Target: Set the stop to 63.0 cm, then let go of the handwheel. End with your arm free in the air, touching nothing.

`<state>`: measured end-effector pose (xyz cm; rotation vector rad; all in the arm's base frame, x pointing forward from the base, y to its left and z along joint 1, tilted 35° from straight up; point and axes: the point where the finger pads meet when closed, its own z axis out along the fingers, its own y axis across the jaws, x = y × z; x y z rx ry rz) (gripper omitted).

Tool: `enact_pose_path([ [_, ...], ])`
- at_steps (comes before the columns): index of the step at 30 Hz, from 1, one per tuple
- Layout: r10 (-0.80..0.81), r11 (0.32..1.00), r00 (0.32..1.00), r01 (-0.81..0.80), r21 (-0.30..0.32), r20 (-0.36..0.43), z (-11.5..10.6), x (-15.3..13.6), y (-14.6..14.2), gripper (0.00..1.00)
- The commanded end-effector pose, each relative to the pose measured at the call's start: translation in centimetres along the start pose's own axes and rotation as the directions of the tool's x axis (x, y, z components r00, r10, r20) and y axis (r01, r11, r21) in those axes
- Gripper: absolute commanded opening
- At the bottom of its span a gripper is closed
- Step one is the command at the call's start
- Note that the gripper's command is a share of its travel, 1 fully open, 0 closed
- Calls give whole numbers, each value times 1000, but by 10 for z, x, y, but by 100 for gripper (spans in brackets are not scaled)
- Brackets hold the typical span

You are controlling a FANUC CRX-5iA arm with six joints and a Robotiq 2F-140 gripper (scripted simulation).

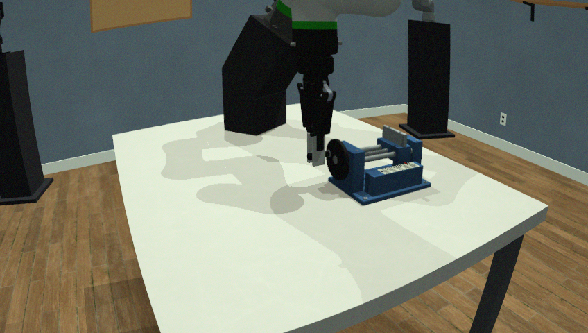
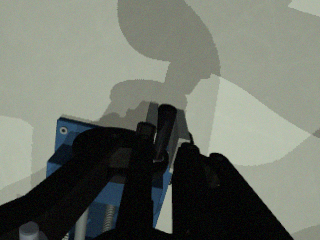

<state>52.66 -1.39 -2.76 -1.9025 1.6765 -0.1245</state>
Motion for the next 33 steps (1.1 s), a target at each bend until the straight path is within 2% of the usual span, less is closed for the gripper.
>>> enact_pose_path([
  [1, 0, 1000, 1000, 0, 1, 0, 6, 0, 0, 4],
  [14, 0, 1000, 1000, 0, 1, 0, 27, 0, -9, 4],
  [24, 0, 1000, 1000, 0, 1, 0, 35, 0, -25, 4],
  [33, 0, 1000, 1000, 0, 1, 0, 34, 0, -41, 4],
])
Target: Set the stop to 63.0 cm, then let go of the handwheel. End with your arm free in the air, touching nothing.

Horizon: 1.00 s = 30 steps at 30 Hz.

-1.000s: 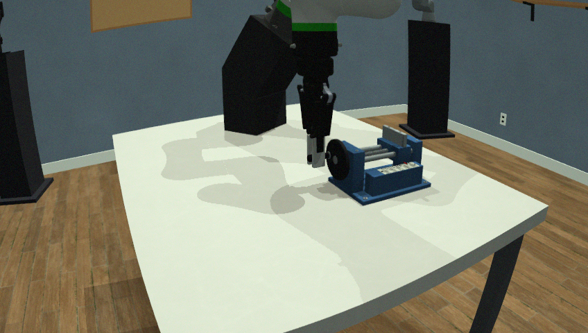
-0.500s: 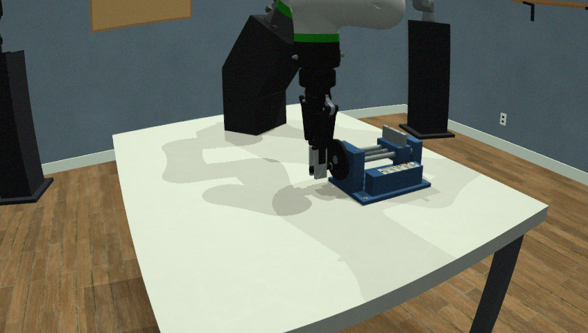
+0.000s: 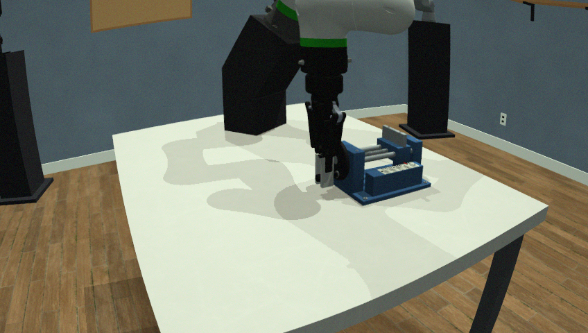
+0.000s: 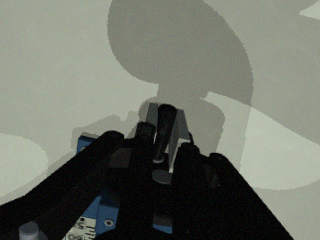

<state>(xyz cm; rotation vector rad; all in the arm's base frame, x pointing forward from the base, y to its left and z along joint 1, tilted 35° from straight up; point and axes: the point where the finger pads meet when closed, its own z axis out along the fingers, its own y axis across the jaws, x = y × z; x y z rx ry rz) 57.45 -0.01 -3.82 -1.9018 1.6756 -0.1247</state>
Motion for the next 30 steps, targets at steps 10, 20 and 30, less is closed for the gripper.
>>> enact_pose_path([
  [10, 0, 1000, 1000, 0, 0, 0, -17, 0, -21, 4],
  [20, 0, 1000, 1000, 0, 0, 0, -31, 0, -24, 4],
  [30, 0, 1000, 1000, 0, 0, 0, -45, 0, -21, 4],
])
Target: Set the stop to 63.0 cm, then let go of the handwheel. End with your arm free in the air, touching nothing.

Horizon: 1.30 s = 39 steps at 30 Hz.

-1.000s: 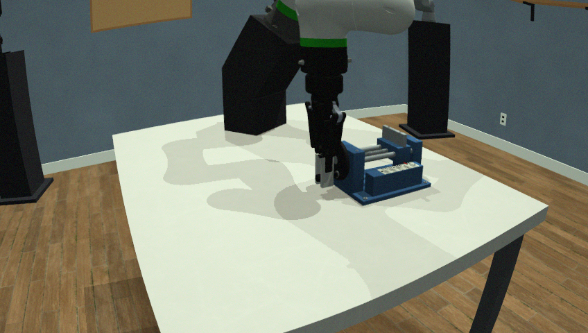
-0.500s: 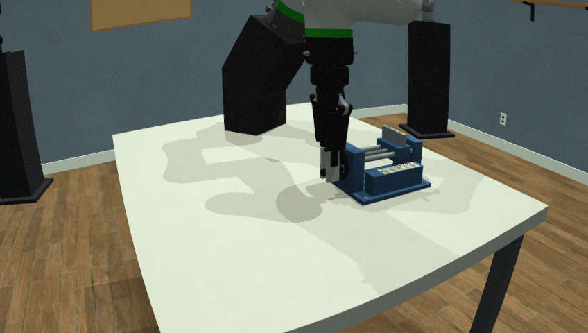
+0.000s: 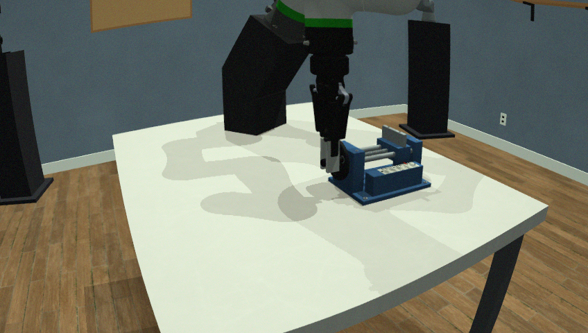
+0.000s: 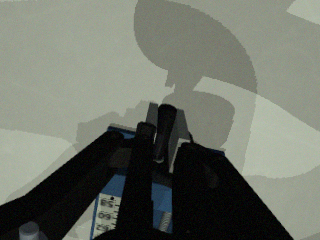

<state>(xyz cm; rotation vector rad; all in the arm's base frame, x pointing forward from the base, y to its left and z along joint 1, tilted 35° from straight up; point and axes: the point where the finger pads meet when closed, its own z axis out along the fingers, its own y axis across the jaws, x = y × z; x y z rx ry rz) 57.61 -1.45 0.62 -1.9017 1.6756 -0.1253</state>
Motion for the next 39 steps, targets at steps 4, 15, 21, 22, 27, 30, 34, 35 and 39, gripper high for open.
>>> enact_pose_path([
  [4, 0, 1000, 1000, 0, -1, 0, -6, 0, 3, 4],
  [15, 0, 1000, 1000, 0, -1, 0, -16, 0, 14, 4],
  [21, 0, 1000, 1000, 0, -1, 0, -18, 0, 19, 4],
  [22, 0, 1000, 1000, 0, -1, 0, -19, 0, 20, 4],
  [27, 0, 1000, 1000, 0, -1, 0, -20, 0, 26, 4],
  [30, 0, 1000, 1000, 0, -1, 0, -20, 0, 29, 4],
  [34, 0, 1000, 1000, 0, -1, 0, -20, 0, 33, 4],
  [35, 0, 1000, 1000, 0, -1, 0, -20, 0, 34, 4],
  [39, 0, 1000, 1000, 0, -1, 0, -19, 0, 36, 4],
])
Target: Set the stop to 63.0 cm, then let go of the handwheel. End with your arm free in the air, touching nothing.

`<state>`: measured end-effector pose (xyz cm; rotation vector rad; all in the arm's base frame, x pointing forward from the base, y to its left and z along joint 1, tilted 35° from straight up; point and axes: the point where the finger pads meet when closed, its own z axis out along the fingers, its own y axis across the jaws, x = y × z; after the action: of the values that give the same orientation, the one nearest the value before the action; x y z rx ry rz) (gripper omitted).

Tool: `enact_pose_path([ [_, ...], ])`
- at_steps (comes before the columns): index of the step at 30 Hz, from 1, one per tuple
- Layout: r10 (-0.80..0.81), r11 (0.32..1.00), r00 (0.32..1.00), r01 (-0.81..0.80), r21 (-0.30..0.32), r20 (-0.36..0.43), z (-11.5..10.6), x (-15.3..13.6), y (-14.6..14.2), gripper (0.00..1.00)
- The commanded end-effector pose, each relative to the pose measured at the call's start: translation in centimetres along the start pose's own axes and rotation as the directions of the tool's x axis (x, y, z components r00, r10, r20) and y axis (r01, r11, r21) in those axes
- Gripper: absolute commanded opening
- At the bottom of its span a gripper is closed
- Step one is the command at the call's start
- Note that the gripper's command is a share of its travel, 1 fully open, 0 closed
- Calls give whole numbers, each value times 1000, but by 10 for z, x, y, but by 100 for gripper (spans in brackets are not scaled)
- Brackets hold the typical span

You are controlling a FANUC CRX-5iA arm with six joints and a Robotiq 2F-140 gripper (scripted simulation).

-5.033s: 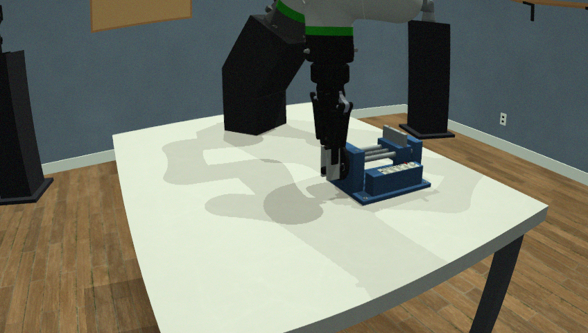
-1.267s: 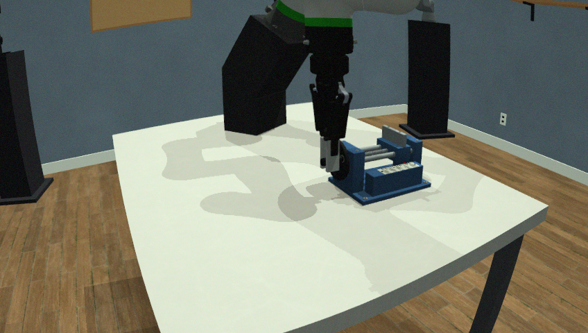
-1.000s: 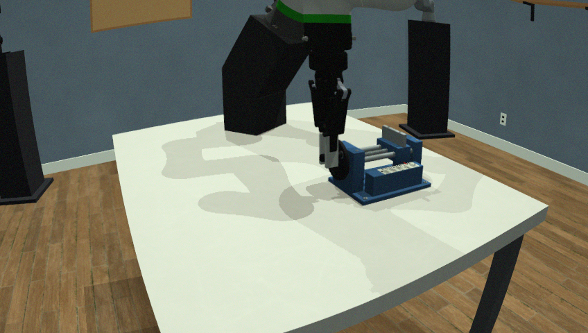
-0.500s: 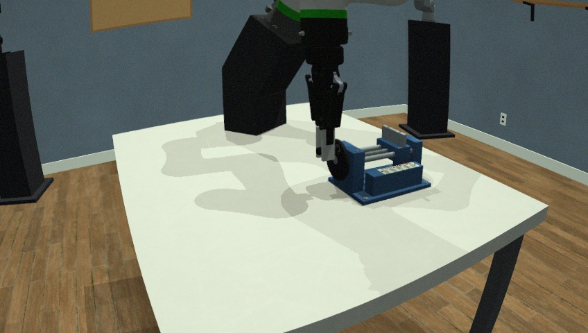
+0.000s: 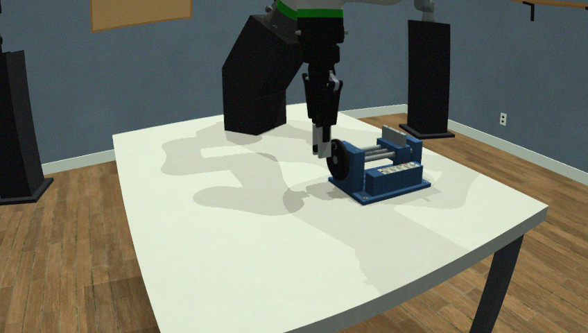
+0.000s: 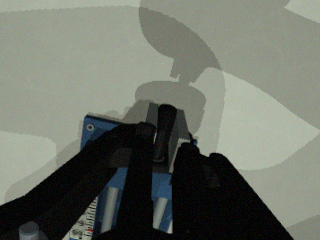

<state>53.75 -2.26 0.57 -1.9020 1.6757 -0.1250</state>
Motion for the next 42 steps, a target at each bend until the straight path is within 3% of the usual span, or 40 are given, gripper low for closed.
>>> enact_pose_path([
  [1, 0, 1000, 1000, 0, 0, 0, 1, 0, 3, 4],
  [42, 0, 1000, 1000, 0, 0, 0, 13, 0, 20, 4],
])
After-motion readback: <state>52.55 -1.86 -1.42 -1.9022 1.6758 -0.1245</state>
